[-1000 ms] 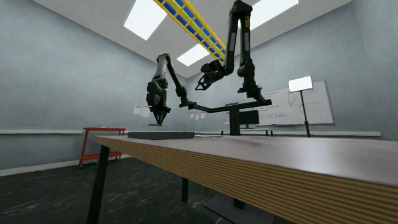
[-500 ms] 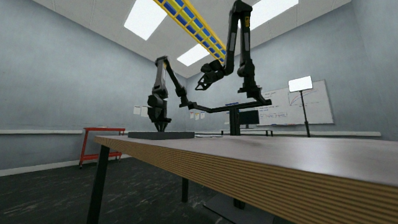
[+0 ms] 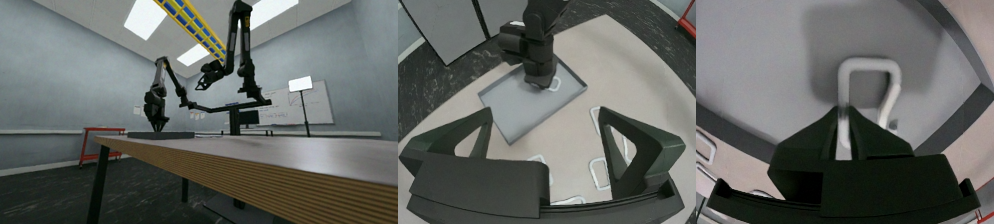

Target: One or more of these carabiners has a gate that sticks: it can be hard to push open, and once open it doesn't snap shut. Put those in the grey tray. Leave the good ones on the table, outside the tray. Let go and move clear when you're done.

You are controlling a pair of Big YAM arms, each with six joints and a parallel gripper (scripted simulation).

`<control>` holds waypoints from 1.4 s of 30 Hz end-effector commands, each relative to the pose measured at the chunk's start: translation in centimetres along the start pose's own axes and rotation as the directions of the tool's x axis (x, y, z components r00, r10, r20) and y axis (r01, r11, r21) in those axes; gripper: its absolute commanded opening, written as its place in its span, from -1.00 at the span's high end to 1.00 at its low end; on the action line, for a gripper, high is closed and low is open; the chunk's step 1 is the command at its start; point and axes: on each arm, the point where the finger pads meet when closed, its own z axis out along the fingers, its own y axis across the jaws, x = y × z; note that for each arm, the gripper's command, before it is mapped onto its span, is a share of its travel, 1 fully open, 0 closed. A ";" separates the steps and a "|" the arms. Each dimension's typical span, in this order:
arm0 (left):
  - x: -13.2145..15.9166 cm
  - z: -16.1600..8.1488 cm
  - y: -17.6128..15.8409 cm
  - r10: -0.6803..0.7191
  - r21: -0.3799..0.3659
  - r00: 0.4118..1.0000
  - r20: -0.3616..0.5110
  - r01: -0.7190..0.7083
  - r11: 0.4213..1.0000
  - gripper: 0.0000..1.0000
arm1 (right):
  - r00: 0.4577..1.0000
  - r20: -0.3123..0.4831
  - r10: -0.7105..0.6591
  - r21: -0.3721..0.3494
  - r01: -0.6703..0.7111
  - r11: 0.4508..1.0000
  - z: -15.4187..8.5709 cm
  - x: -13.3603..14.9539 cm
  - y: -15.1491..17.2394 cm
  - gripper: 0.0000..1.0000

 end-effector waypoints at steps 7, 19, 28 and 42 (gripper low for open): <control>-0.8 0.3 0.1 -0.018 -0.004 1.000 0.019 0.018 1.000 -1.00 | 1.000 0.011 -0.005 -0.002 0.005 1.000 -0.5 -0.5 0.3 -0.61; -0.8 0.3 0.1 -0.018 -0.004 1.000 0.019 0.018 1.000 -1.00 | 1.000 0.001 -0.012 -0.003 0.012 1.000 -2.6 0.2 0.1 -0.65; -0.8 0.3 0.1 -0.018 -0.004 1.000 0.019 0.018 1.000 -1.00 | 1.000 0.002 -0.012 -0.003 0.012 1.000 -4.3 0.3 0.9 -0.65; -0.8 0.3 0.1 -0.018 -0.004 1.000 0.019 0.018 1.000 -1.00 | 1.000 0.020 0.009 0.001 -0.009 1.000 -6.6 -1.0 -0.9 -0.65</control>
